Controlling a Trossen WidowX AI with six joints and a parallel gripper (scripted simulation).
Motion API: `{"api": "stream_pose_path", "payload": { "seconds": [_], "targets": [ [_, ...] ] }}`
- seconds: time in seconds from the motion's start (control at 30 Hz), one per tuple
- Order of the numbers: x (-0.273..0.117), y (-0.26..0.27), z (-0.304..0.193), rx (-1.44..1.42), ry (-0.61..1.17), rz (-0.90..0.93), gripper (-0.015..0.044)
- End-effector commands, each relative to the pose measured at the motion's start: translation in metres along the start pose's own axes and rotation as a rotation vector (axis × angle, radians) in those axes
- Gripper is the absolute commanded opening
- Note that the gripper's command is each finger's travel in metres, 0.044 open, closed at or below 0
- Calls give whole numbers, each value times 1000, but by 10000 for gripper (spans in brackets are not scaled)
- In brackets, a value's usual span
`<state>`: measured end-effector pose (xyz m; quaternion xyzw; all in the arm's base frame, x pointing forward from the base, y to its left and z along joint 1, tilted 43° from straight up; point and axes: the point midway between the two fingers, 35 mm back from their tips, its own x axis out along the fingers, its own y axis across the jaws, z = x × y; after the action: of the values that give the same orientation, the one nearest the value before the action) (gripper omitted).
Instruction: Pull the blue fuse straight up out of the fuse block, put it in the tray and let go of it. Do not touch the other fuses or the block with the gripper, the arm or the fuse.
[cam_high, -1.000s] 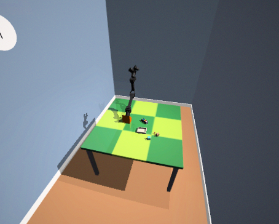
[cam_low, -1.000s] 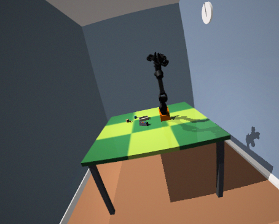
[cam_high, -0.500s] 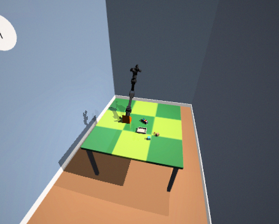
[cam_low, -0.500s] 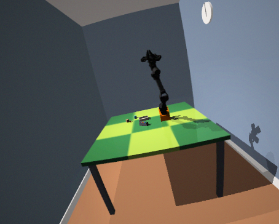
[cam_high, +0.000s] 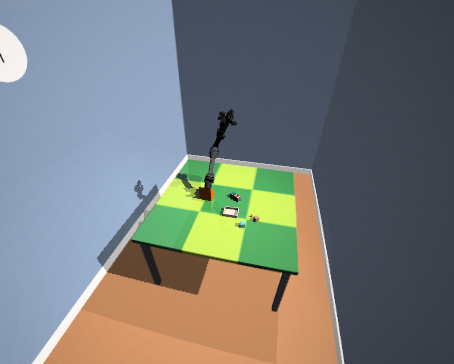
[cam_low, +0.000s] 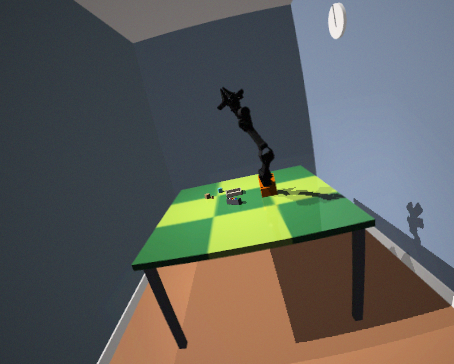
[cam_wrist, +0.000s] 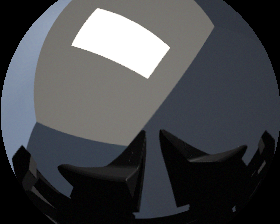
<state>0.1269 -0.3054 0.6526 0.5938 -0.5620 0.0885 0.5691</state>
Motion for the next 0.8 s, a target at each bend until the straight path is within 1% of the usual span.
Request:
{"api": "stream_pose_path", "payload": {
  "seconds": [0.0, 0.23, 0.47, 0.6, 0.77],
  "targets": [
    [-4, -62, 14, 37, -35, -176, 68],
    [-30, -168, 15, 98, -45, -494, 68],
    [-79, -262, -2, 147, 6, -801, 68],
    [-121, -314, -11, 192, 3, -1007, 68],
    [-186, -369, -26, 248, 8, -1276, 68]
  ]
}}
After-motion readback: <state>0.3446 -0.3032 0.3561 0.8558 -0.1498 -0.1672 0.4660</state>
